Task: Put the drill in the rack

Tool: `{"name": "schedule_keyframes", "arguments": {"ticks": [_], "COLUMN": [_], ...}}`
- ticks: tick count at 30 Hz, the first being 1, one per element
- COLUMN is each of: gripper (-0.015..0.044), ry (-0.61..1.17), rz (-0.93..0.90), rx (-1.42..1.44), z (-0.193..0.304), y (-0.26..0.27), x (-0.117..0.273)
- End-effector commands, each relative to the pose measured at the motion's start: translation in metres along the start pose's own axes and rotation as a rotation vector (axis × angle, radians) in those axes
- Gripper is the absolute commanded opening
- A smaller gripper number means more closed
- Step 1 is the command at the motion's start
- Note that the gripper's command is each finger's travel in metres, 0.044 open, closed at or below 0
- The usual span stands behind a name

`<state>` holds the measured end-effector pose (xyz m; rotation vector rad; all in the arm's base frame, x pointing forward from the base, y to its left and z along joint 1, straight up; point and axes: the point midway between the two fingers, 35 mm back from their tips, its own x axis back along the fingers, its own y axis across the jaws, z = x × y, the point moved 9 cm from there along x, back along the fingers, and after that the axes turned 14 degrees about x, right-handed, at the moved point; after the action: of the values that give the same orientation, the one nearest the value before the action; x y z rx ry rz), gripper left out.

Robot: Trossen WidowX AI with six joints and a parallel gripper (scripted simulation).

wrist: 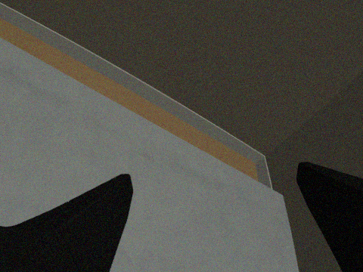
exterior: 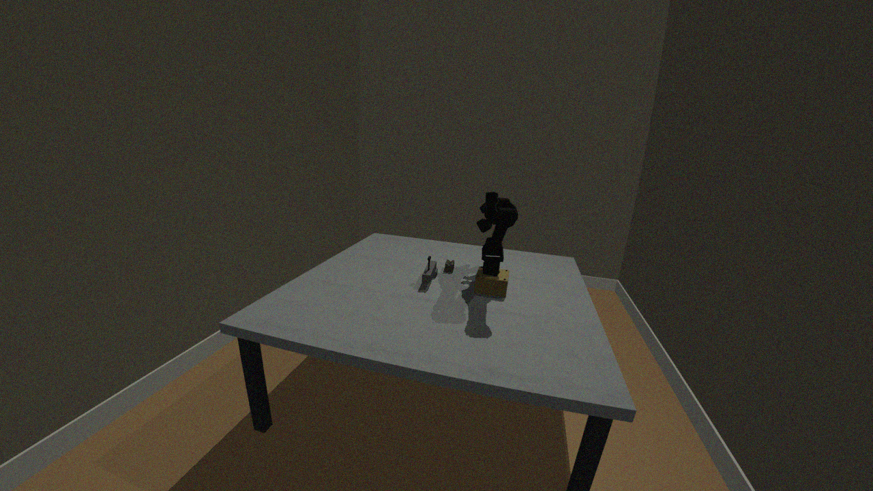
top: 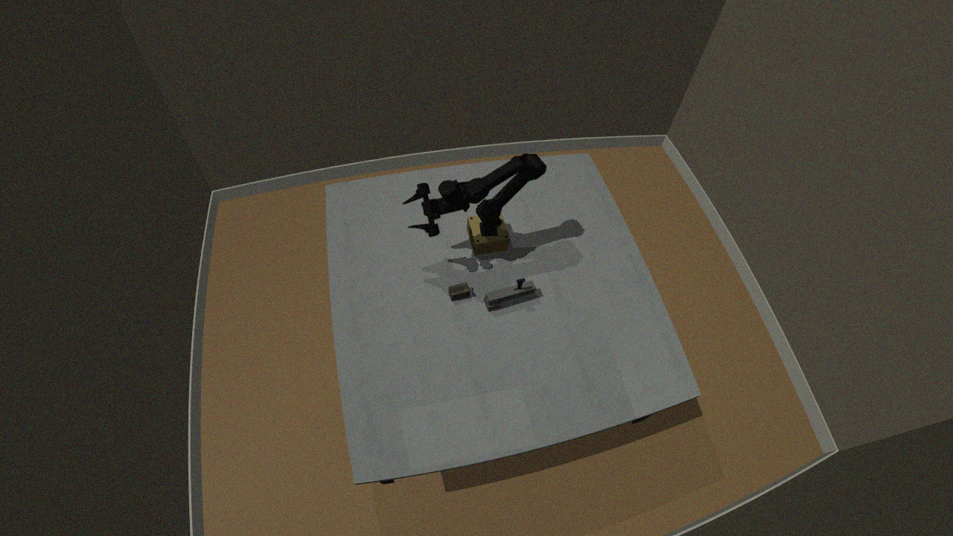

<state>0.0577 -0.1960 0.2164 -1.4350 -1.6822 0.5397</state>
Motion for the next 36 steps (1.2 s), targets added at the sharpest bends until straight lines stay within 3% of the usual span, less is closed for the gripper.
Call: {"name": "schedule_keyframes", "arguments": {"ticks": [1,9,15,27,36], "gripper": [0.0374,0.0164,0.0006,0.0000,0.0000], "ry": [0.000,-0.004,-0.095,-0.133,-0.018], "rz": [0.000,-0.010,-0.341,-0.983,-1.262], "rx": [0.000,0.002,0.073,0.395,0.750], "z": [0.000,-0.002,-0.049,-0.115,-0.116], "y": [0.000,0.001,0.043,0.145,0.197], "x": [0.000,0.000,0.010,0.099,0.204]}}
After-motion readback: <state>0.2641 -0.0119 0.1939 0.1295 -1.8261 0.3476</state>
